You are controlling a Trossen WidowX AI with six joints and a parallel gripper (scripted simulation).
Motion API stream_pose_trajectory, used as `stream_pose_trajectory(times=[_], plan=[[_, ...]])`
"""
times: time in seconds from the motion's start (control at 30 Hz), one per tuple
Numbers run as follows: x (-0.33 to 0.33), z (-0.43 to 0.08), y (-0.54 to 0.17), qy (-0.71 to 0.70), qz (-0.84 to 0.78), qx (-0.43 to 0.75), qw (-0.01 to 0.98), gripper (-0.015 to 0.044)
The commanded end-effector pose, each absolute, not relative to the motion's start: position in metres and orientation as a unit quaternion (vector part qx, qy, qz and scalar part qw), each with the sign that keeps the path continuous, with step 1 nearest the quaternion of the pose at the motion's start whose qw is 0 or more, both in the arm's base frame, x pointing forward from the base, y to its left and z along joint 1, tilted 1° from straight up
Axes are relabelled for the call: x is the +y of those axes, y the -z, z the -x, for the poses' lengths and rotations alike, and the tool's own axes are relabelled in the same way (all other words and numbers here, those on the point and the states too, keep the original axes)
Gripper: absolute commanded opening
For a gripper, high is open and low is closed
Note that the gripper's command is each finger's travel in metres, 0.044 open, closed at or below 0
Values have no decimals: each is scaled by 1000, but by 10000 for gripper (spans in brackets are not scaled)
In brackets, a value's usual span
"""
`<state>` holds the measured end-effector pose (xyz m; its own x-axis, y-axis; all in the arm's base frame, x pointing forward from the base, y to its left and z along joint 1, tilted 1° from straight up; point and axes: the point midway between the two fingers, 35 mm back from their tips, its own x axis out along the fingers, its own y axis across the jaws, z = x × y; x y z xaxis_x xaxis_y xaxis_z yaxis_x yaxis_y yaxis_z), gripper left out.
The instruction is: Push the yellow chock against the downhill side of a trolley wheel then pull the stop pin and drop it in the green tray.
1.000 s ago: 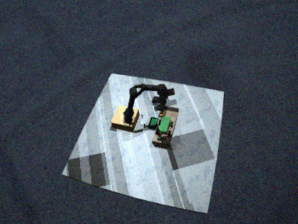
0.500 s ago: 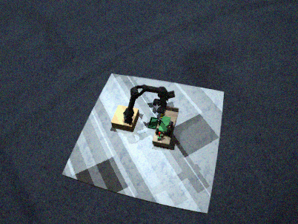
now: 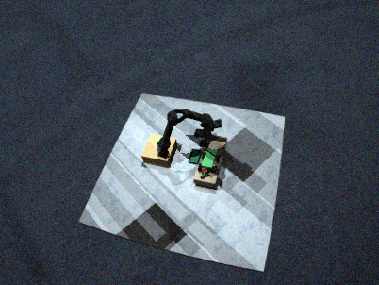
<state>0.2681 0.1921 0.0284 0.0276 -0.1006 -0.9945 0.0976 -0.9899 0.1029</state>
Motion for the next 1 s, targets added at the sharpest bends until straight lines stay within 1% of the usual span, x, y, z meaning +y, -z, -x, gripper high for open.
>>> stream_pose_trajectory(times=[0.0, 0.97], plan=[[189, -269, -28, 696, -714, 0, 74, 0], [161, -272, -33, 696, -714, -1, 75, 0]])
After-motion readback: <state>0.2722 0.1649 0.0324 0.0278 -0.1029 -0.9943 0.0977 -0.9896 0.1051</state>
